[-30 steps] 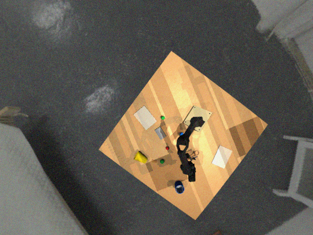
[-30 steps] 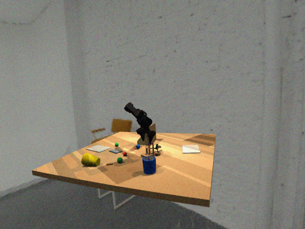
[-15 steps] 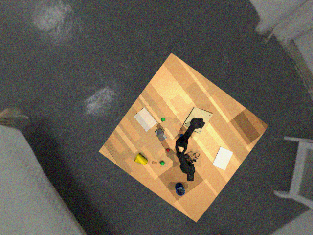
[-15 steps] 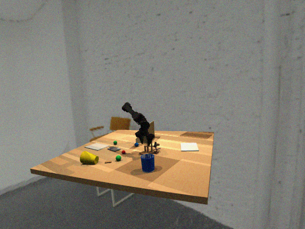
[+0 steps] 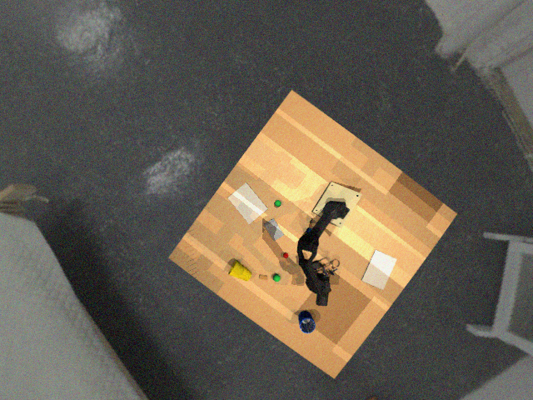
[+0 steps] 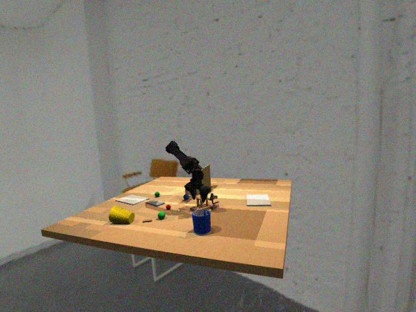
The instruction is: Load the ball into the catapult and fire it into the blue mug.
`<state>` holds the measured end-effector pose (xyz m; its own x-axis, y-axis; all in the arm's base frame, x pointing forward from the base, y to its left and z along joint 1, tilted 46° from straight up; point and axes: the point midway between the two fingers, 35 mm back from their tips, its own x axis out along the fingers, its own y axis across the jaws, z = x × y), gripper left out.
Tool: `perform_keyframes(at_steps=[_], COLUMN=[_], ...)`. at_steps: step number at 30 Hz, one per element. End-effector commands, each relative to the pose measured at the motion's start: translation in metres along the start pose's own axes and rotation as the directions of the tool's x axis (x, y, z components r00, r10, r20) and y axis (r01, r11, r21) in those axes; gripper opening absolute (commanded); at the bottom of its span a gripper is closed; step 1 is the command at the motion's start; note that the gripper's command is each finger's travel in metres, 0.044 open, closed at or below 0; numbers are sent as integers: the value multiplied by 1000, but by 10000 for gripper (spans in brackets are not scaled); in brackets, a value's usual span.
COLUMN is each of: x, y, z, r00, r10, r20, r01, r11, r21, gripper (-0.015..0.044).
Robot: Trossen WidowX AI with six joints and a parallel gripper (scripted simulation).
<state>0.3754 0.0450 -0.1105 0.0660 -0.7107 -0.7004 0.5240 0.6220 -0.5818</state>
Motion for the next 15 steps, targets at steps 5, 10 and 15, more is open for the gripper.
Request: perform_keyframes(at_steps=[5,10,15], x=[15,23,27], y=[-1,-2,-2], z=[-1,-1,-1], r00=[1000,1000,1000], r10=[-5,-6,-6], r20=[1,2,2], r01=[5,6,6], r11=[1000,1000,1000], r21=[-6,-6,-6], gripper=[440,440,440])
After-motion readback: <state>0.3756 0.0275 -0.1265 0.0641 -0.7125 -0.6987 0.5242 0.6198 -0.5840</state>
